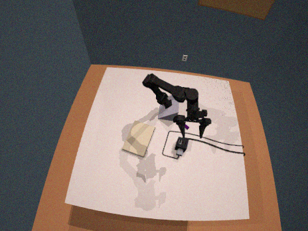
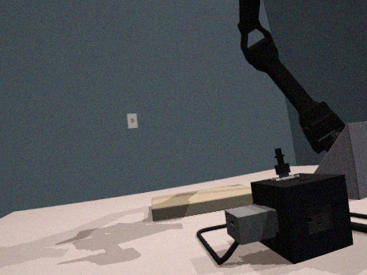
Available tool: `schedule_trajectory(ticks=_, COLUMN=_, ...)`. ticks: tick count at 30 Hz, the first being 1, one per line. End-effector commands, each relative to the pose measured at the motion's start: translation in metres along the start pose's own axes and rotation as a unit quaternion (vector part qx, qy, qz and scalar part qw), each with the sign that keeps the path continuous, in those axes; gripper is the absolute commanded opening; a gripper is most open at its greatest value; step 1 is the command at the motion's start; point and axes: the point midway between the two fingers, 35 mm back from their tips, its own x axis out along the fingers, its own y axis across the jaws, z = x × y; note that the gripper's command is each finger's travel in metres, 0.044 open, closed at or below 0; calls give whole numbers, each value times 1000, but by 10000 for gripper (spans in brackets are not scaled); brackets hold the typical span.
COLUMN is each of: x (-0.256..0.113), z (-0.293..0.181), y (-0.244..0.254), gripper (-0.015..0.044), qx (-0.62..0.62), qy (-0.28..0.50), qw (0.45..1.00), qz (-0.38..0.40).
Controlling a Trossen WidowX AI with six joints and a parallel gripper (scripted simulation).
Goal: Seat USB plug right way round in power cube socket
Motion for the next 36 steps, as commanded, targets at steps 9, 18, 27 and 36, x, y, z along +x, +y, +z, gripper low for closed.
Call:
schedule_trajectory(ticks=9, x=42, z=-100, y=59, gripper=440, qx=339, qy=205, qw=918, qz=35)
schedule_trajectory(ticks=18, x=42, z=-154, y=73, gripper=440, qx=484, qy=316, qw=815, qz=-33)
schedule_trajectory(ticks=27, x=31, z=-208, y=76, gripper=440, qx=603, qy=401, qw=669, qz=-168)
schedule_trajectory(ticks=36, x=9, z=-256, y=68, gripper=440, qx=668, qy=425, qw=498, qz=-354)
